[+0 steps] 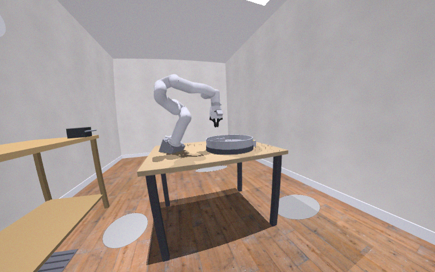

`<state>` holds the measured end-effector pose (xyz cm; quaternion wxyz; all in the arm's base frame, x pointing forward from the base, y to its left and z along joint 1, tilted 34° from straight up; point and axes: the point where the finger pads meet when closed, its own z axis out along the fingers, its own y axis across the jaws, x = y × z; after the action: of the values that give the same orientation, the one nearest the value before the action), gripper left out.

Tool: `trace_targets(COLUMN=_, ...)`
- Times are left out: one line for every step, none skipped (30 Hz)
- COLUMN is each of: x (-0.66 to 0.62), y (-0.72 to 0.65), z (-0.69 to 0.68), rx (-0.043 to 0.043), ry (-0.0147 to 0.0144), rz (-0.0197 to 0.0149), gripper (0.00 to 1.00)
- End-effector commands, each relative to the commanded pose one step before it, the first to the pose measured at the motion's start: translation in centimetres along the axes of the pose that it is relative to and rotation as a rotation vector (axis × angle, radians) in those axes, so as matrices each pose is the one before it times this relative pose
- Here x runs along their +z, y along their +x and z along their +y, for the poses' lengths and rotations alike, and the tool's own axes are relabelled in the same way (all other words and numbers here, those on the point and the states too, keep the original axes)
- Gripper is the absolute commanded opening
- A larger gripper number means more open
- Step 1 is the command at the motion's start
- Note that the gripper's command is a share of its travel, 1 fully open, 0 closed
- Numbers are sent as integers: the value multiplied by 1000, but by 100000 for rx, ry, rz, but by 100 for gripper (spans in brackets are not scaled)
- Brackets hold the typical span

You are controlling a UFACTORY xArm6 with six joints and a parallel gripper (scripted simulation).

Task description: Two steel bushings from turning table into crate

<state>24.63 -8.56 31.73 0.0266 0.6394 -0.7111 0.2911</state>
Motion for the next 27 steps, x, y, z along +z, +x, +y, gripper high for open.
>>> trace_targets(x=214, y=54, z=-40, rx=742, ry=-361, rz=2322, gripper=10)
trace_targets(x=129, y=10, z=7, rx=294, ry=-214, rz=1064, gripper=10)
trace_targets(x=147, y=12, z=3, rx=345, ry=-209, rz=1264, gripper=10)
trace_targets(x=162, y=13, z=-4, rx=397, ry=-181, rz=1466, gripper=10)
trace_targets(x=174, y=14, z=-14, rx=449, ry=-128, rz=1666, gripper=10)
trace_targets(x=182, y=14, z=-28, rx=500, ry=-47, rz=1859, gripper=10)
trace_targets(x=185, y=13, z=-45, rx=549, ry=63, rz=2042, gripper=10)
trace_targets(x=0, y=0, z=0, rx=0, ry=0, rz=0, gripper=10)
trace_targets(x=0, y=0, z=0, rx=0, ry=0, rz=0, gripper=10)
trace_targets(x=206, y=3, z=-44, rx=604, ry=13, rz=2205, gripper=10)
trace_targets(x=289, y=-29, z=20, rx=660, ry=-580, rz=2371, gripper=10)
trace_targets(x=283, y=-31, z=3, rx=697, ry=-440, rz=2538, gripper=10)
trace_targets(x=273, y=-33, z=-18, rx=731, ry=-272, rz=2680, gripper=10)
trace_targets(x=257, y=-36, z=-40, rx=763, ry=-78, rz=2794, gripper=10)
trace_targets(x=237, y=-40, z=-64, rx=794, ry=135, rz=2875, gripper=10)
trace_targets(x=344, y=-72, z=5, rx=844, ry=-636, rz=3039, gripper=10)
trace_targets(x=329, y=-77, z=-9, rx=850, ry=-478, rz=3100, gripper=10)
trace_targets(x=255, y=-68, z=-22, rx=712, ry=-230, rz=2607, gripper=10)
trace_targets(x=207, y=-63, z=-30, rx=621, ry=-74, rz=2271, gripper=10)
trace_targets(x=217, y=-62, z=-34, rx=658, ry=-29, rz=2400, gripper=10)
trace_targets(x=231, y=-56, z=-32, rx=675, ry=-35, rz=2473, gripper=10)
trace_targets(x=251, y=-46, z=-23, rx=671, ry=-95, rz=2495, gripper=10)
trace_targets(x=241, y=-52, z=-33, rx=678, ry=25, rz=2519, gripper=10)
trace_targets(x=231, y=-58, z=-42, rx=689, ry=148, rz=2545, gripper=10)
trace_targets(x=0, y=0, z=0, rx=0, ry=0, rz=0, gripper=10)
trace_targets(x=0, y=0, z=0, rx=0, ry=0, rz=0, gripper=10)
trace_targets(x=240, y=-70, z=-57, rx=762, ry=307, rz=2789, gripper=10)
